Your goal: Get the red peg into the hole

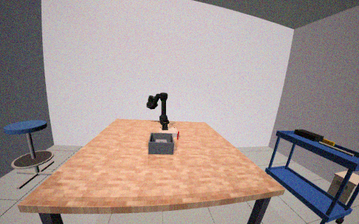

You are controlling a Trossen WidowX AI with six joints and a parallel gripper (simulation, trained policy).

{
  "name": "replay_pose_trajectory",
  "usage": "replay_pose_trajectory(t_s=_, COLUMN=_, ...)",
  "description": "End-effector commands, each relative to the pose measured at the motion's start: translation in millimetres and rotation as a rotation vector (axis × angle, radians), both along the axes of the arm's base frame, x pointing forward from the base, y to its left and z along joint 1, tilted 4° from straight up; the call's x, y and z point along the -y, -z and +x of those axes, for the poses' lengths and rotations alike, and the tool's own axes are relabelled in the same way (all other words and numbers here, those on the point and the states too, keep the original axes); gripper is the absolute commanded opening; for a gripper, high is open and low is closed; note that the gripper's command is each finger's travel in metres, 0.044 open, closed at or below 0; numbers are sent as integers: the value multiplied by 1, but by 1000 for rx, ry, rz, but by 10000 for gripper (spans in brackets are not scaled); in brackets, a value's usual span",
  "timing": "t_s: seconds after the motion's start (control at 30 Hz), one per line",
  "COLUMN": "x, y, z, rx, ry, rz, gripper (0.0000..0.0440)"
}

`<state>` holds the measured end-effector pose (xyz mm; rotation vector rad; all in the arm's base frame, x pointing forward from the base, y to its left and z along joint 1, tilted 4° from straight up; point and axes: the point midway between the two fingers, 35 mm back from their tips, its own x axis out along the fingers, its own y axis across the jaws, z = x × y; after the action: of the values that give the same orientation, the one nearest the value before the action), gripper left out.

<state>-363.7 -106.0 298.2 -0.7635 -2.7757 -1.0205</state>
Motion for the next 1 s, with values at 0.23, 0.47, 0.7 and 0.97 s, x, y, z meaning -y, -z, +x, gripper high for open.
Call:
replay_pose_trajectory(t_s=0.23, x=70, y=19, z=17, rx=122, ry=-164, rz=166, gripper=438)
replay_pose_trajectory(t_s=0.47, x=134, y=35, z=46, rx=211, ry=-316, rz=337, gripper=440)
replay_pose_trajectory(t_s=0.7, x=190, y=49, z=88, rx=264, ry=-466, rz=524, gripper=440)
replay_pose_trajectory(t_s=0.97, x=244, y=60, z=148, rx=282, ry=-629, rz=752, gripper=440)
